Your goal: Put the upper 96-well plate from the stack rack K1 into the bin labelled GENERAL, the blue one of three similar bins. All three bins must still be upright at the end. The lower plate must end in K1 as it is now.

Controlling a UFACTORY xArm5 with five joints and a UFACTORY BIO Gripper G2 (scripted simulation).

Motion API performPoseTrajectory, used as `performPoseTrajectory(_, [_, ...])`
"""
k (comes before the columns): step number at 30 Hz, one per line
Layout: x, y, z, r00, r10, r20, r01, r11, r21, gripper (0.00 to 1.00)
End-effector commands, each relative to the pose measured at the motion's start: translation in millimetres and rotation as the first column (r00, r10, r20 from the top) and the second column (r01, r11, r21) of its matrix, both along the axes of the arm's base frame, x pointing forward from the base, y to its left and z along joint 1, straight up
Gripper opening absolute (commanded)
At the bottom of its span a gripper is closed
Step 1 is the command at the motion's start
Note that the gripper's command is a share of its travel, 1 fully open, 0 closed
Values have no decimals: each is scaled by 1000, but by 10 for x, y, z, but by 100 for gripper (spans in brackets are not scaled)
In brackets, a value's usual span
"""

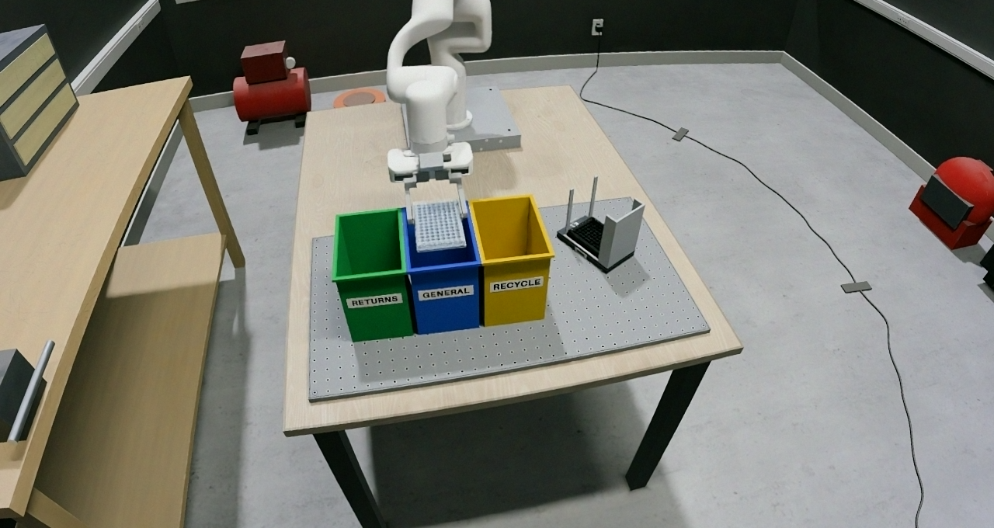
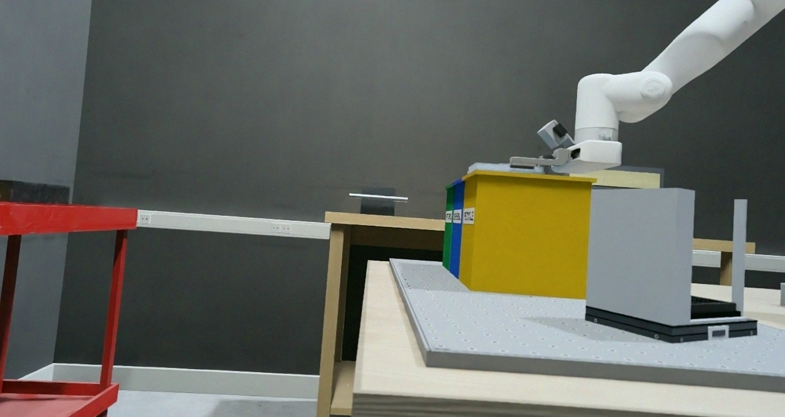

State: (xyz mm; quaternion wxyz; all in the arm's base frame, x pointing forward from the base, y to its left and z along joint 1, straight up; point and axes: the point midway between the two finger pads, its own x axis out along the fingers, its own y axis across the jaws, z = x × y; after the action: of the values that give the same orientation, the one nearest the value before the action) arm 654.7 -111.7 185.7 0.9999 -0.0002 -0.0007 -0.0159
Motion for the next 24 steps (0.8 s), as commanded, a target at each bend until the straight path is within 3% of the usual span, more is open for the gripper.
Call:
performPoseTrajectory(1, [7,-1,3,1000,0,3,0,1000,-3,0])
performPoseTrajectory(24, [7,0,-310,1000,0,3,0,1000,-3,0])
